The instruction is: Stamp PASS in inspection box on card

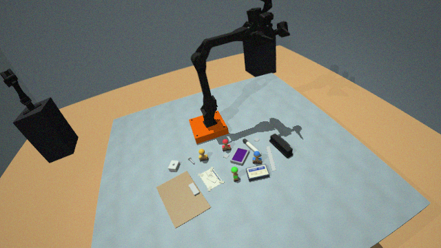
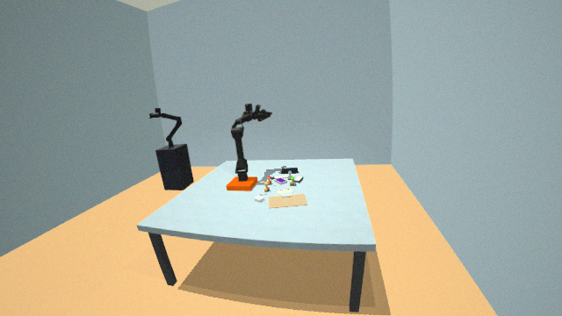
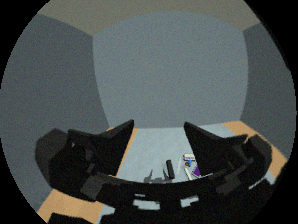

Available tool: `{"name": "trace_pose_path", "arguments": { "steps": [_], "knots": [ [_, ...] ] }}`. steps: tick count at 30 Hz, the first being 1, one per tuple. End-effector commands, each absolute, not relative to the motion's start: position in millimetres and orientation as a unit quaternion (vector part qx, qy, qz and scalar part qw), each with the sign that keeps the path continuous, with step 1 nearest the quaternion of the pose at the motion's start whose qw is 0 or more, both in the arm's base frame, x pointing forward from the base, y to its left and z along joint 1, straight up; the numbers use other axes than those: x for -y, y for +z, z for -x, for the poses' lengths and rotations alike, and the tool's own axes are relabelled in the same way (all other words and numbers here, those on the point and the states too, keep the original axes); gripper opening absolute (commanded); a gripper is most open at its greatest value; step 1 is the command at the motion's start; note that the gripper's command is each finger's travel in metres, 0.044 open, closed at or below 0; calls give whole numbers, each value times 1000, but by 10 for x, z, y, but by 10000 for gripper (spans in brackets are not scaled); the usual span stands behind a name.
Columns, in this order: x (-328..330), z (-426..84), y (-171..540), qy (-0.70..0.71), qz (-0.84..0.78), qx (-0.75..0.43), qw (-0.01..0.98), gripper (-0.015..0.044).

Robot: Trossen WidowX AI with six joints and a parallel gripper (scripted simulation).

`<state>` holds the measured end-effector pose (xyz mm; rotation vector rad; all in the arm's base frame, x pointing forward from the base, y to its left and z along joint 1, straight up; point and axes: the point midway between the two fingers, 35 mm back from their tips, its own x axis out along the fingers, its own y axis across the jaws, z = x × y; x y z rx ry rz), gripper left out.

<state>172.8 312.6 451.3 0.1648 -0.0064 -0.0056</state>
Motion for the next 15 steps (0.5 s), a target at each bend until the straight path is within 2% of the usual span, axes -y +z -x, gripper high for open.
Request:
{"name": "trace_pose_path", "arguments": {
  "steps": [1,7,15],
  "knots": [
    [-3129,-1749,4508,-3,-80,3,997,374],
    [-3148,-2444,4267,-8,-3,-10,1000,227],
    [-2809,-3476,3553,-17,135,-111,984,227]
  ]
}}
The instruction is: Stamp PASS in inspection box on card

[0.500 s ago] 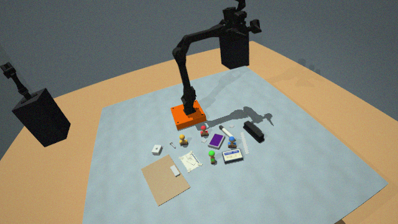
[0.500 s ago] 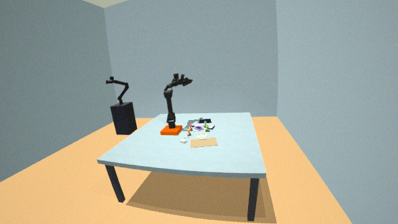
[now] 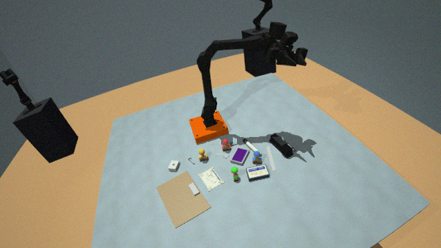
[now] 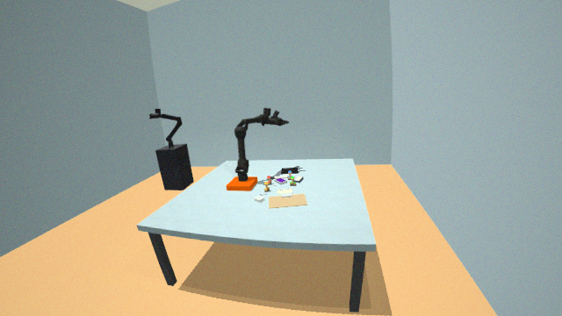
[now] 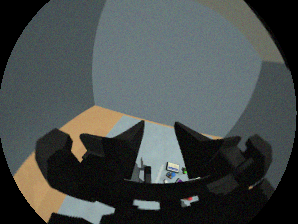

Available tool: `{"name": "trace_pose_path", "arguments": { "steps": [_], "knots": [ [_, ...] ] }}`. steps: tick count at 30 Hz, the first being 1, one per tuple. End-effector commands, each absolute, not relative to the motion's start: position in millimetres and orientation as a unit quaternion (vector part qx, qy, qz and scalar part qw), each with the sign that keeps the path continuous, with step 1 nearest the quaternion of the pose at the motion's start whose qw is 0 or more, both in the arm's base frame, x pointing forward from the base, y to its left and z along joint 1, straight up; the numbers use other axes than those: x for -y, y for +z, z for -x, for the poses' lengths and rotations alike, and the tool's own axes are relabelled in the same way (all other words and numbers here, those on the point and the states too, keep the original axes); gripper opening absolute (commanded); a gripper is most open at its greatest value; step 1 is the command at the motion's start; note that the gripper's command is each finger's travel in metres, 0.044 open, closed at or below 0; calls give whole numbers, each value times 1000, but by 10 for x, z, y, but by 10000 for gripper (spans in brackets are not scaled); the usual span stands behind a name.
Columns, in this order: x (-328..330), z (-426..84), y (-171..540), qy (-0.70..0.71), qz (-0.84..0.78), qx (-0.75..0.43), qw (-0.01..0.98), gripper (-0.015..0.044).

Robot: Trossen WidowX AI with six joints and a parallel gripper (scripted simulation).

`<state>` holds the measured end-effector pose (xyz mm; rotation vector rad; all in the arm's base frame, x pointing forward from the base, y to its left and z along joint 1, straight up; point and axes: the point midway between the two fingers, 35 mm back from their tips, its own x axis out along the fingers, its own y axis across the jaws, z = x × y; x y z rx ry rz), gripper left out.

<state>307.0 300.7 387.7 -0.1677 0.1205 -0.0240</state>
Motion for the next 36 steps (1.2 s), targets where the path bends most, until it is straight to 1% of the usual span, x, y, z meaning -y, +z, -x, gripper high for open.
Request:
{"name": "trace_pose_path", "arguments": {
  "steps": [1,7,14,19,25,28,36],
  "knots": [
    [-2731,-3586,3451,-18,148,-128,980,227],
    [-2118,-4107,2808,-29,200,-250,947,227],
    [-1204,-4336,2070,-50,203,-408,889,227],
    [-550,-4216,1559,-46,147,-535,831,227],
    [111,-3795,1095,-35,10,-670,742,227],
    [259,-3798,1034,-33,-29,-693,720,227],
    [270,-3798,1027,-33,-32,-694,718,227]
  ]
}}
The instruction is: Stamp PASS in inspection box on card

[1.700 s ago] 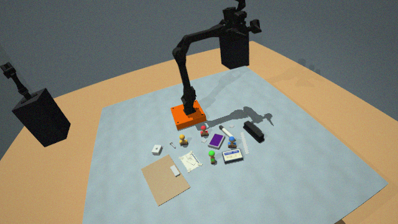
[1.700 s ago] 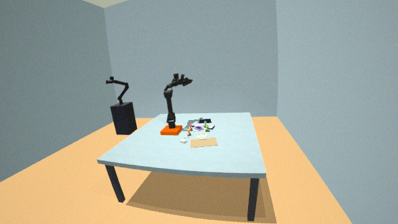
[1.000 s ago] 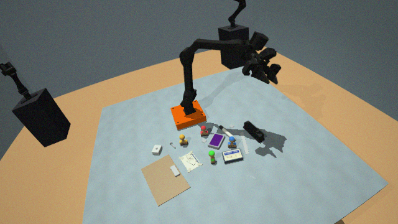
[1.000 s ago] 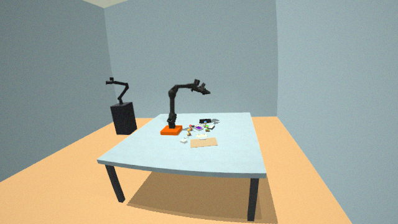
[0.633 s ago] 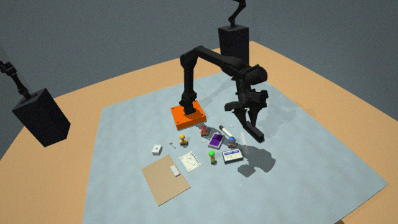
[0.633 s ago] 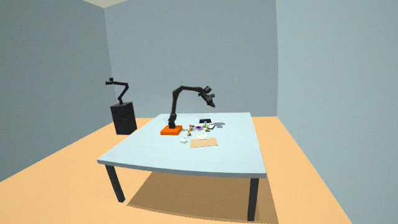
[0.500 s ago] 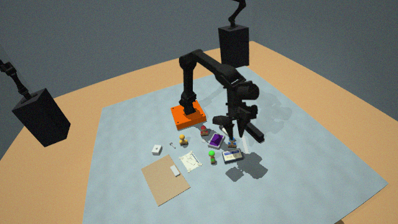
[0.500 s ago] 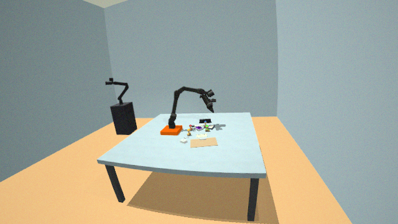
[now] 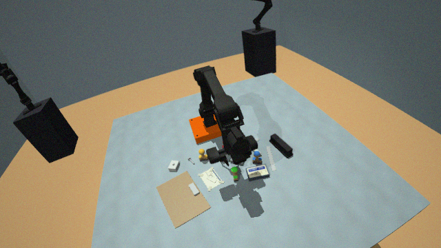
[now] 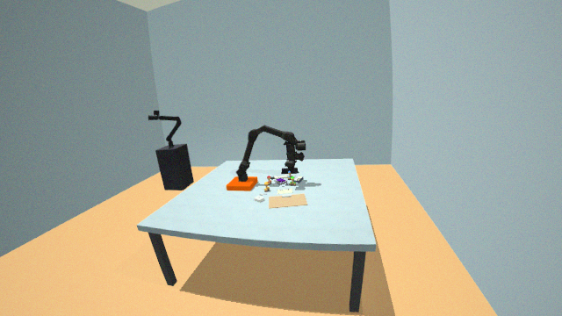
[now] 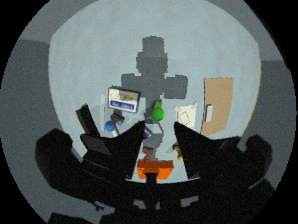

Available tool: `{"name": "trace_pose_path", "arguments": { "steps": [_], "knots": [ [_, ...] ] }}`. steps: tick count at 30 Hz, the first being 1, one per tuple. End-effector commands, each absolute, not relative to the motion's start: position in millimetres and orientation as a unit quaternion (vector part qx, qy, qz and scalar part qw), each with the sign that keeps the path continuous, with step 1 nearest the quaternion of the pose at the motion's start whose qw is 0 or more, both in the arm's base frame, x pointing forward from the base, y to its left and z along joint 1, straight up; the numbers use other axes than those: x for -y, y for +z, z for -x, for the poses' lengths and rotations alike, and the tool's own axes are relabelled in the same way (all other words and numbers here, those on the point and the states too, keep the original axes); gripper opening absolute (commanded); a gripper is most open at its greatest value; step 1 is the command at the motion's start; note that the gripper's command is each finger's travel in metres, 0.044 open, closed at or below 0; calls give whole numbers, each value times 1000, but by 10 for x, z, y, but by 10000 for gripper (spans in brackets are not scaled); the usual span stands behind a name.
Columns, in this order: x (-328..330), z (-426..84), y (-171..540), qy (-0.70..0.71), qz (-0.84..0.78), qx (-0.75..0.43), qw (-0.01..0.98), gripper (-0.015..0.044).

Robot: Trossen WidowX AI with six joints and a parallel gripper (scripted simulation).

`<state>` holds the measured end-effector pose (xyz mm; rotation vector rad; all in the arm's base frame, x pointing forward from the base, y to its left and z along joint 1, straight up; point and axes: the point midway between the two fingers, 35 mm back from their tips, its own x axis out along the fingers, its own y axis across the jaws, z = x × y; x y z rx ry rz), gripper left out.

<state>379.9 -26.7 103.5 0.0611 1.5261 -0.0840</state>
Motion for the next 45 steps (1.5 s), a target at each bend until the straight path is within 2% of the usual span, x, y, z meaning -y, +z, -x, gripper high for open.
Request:
{"name": "trace_pose_path", "arguments": {
  "steps": [1,45],
  "knots": [
    [270,-3799,1022,-33,-32,-694,718,227],
    [283,-3799,314,-33,-32,-694,718,227]
  ]
}}
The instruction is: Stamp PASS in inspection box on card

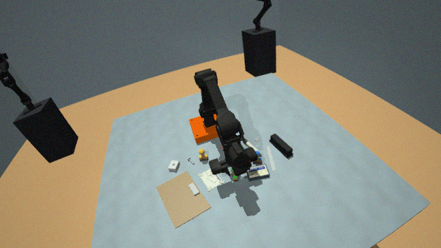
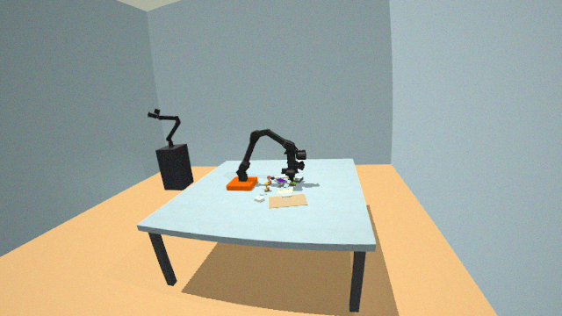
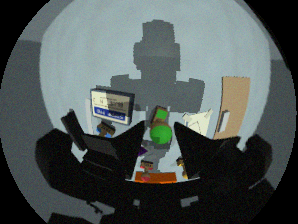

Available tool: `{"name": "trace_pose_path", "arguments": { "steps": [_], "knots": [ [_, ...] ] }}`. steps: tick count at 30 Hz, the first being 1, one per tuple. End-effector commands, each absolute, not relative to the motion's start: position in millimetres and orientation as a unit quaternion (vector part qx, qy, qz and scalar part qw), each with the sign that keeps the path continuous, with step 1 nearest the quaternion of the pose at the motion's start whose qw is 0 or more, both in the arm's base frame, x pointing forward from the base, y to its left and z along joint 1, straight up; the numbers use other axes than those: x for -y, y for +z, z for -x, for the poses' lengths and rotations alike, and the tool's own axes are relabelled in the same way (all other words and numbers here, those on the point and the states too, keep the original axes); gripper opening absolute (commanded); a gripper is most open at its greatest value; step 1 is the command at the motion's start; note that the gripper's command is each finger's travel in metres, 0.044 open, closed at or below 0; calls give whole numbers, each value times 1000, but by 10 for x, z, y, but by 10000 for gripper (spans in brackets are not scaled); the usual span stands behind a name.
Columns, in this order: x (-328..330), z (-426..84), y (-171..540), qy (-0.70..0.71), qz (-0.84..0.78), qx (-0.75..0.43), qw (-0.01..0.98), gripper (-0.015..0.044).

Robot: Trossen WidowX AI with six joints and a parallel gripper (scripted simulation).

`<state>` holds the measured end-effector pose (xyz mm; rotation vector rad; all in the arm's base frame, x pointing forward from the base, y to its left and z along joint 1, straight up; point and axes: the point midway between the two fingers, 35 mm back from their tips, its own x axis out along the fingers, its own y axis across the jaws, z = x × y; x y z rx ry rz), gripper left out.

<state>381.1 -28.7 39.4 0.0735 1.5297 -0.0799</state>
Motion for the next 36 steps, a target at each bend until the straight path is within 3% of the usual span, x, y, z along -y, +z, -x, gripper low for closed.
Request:
{"name": "trace_pose_path", "arguments": {
  "steps": [1,8,12,21,24,36],
  "knots": [
    [283,-3796,298,-33,-32,-694,718,227],
    [283,-3793,275,-33,-32,-694,718,227],
    [287,-3795,299,-36,-33,-694,718,122],
    [287,-3795,299,-36,-33,-694,718,62],
    [287,-3796,306,-36,-33,-694,718,0],
    [287,-3801,364,-36,-33,-694,718,0]
  ]
}}
